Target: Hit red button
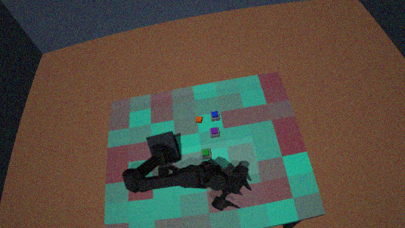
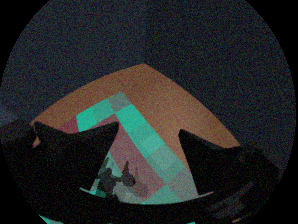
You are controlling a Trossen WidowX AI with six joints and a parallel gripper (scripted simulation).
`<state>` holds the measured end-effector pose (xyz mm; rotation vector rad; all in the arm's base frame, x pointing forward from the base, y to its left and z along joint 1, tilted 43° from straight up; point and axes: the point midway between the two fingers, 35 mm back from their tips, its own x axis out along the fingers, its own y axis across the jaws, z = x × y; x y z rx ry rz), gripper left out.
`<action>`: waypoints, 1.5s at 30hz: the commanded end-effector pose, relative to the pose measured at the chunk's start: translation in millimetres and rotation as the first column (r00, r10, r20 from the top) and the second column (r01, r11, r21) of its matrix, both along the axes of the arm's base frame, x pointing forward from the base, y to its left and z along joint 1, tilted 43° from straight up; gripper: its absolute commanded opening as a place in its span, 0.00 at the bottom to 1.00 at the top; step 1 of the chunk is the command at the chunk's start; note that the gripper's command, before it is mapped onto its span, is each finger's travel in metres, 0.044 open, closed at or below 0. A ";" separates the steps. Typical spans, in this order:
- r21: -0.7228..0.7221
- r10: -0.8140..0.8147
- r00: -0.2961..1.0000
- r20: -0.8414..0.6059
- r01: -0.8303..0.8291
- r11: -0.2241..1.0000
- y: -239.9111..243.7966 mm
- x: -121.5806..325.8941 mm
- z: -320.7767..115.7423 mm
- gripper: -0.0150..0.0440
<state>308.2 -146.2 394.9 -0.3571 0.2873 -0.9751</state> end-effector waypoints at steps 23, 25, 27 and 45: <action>0.280 0.147 0.475 -0.868 0.223 0.934 78.6 -57.9 -239.4 0.93; 0.280 0.147 0.475 -0.868 0.223 0.934 78.6 -57.9 -239.4 0.93; 0.281 0.148 0.475 -0.867 0.223 0.933 71.8 -56.9 -247.1 0.84; 0.278 0.145 0.476 -0.867 0.223 0.934 36.2 -58.0 -283.7 0.29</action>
